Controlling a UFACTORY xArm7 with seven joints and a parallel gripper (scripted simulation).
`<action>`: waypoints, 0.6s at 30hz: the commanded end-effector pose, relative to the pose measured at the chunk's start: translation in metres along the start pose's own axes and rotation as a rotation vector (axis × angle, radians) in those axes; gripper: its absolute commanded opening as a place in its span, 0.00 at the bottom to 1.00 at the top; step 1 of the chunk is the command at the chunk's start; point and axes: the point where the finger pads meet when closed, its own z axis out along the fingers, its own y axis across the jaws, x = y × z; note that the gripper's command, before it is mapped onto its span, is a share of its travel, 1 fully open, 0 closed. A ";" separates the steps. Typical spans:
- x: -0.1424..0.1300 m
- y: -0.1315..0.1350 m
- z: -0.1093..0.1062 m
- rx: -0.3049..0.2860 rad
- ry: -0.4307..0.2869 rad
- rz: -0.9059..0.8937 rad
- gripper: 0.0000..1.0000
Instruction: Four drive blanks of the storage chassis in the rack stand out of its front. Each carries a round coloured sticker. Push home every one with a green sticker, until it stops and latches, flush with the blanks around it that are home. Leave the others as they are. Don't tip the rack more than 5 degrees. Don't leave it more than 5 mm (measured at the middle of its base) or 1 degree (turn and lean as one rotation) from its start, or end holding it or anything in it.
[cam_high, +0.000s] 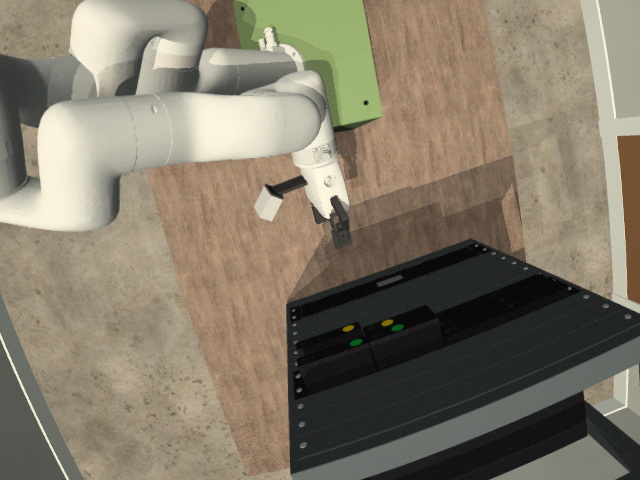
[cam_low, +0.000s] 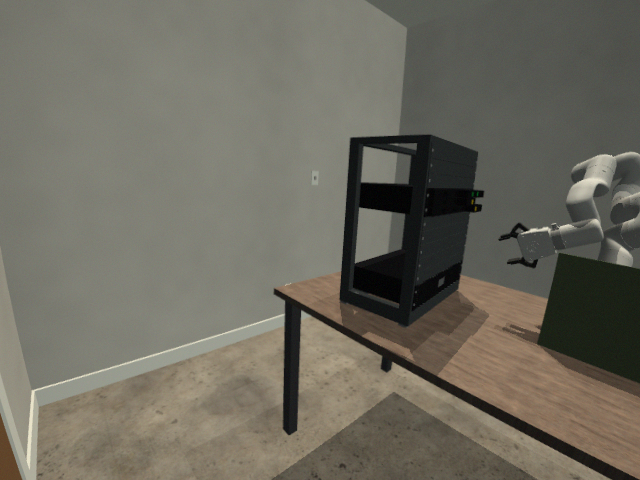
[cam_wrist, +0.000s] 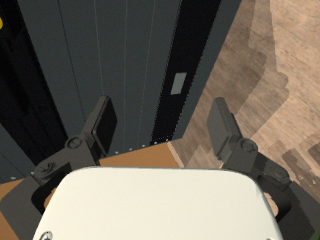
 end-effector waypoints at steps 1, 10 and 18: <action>0.015 -0.040 -0.028 0.120 0.011 0.026 1.00; 0.029 -0.085 -0.071 0.280 0.013 0.091 1.00; 0.039 -0.111 -0.108 0.394 -0.001 0.155 1.00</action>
